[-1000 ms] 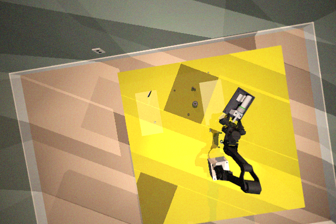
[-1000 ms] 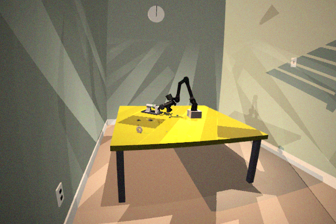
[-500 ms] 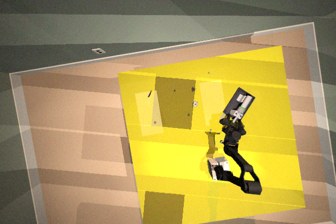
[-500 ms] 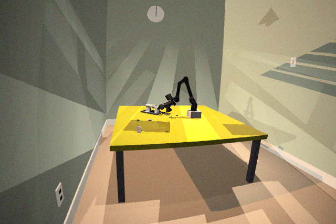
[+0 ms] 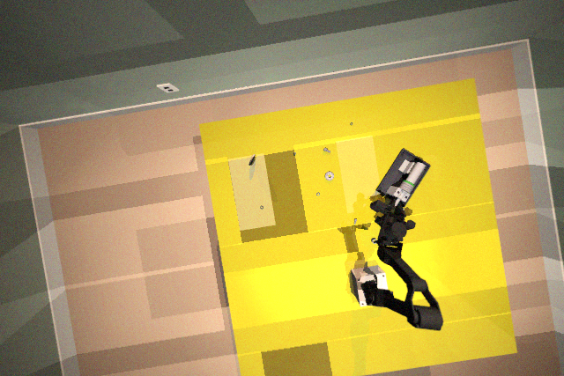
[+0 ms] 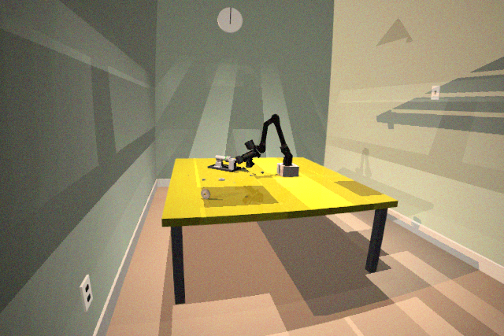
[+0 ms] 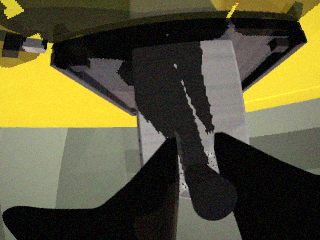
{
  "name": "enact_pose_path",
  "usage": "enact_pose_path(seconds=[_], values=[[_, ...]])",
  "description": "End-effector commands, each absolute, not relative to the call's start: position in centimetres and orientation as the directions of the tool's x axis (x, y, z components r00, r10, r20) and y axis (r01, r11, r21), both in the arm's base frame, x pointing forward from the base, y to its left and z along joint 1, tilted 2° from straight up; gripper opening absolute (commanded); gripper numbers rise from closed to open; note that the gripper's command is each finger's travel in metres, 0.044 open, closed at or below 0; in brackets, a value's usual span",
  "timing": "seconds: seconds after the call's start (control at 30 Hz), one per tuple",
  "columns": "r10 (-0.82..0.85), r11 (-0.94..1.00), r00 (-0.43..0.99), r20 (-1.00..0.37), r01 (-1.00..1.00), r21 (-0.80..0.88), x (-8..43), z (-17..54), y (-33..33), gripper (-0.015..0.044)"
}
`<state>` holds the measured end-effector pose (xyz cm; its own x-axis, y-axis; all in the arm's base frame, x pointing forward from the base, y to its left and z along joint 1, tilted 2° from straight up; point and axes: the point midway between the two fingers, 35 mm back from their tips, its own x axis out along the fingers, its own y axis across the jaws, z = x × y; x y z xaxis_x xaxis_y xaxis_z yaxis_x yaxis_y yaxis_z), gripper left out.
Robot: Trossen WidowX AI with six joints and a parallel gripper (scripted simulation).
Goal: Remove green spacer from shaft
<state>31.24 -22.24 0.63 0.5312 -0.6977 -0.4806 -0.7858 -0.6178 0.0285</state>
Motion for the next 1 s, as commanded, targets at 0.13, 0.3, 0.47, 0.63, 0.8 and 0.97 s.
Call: enact_pose_path(seconds=[0.13, 0.3, 0.47, 0.63, 0.8, 0.97], values=[[-0.698, -0.618, 0.531, -0.481, -0.785, 0.029, 31.2, 0.6, -22.2, 0.0000], [-0.696, -0.621, 0.534, -0.480, -0.783, 0.031, 31.0, 0.6, -21.9, 0.0000], [-0.696, -0.621, 0.534, -0.480, -0.783, 0.031, 30.7, 0.6, -21.6, 0.0000], [-0.696, -0.621, 0.533, -0.481, -0.783, 0.031, 30.5, 0.6, -21.3, 0.0000], [-0.696, -0.621, 0.533, -0.481, -0.783, 0.031, 30.3, 0.5, -21.1, 0.0000], [-0.696, -0.621, 0.533, -0.481, -0.783, 0.031, 30.4, 0.6, -21.3, 0.0000]])
